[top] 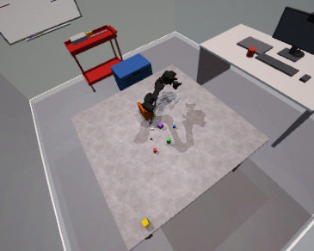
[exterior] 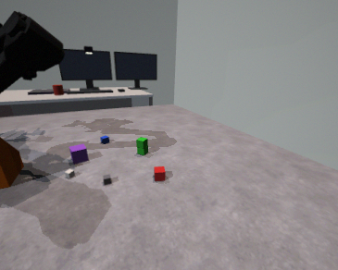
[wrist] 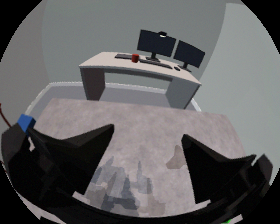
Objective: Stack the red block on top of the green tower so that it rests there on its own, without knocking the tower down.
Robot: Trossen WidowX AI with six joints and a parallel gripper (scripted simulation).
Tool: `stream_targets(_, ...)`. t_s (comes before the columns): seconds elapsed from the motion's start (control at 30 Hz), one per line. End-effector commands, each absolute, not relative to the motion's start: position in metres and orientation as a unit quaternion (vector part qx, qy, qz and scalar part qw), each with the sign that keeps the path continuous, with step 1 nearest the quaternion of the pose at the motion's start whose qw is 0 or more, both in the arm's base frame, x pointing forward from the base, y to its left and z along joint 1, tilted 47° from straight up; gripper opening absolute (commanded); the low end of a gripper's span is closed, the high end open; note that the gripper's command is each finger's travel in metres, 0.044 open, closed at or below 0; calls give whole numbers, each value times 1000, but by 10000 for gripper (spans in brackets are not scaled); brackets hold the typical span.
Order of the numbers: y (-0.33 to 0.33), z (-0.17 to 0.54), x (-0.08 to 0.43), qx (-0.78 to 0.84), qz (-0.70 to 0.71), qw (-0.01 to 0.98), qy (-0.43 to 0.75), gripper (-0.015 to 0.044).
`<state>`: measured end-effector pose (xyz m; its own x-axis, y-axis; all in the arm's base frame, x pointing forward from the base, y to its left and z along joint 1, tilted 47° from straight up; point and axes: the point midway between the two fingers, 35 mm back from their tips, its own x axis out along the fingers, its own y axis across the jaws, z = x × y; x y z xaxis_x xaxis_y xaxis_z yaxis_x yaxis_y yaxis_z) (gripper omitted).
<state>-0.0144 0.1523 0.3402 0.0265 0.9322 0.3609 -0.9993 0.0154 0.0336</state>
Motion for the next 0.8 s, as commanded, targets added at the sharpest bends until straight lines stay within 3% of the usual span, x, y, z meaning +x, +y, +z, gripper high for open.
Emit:
stream_targets(0.0,152,340,-14,140,687,703,-120,426)
stream_targets(0.77,214,347,-7,-89,607,769,-180,440)
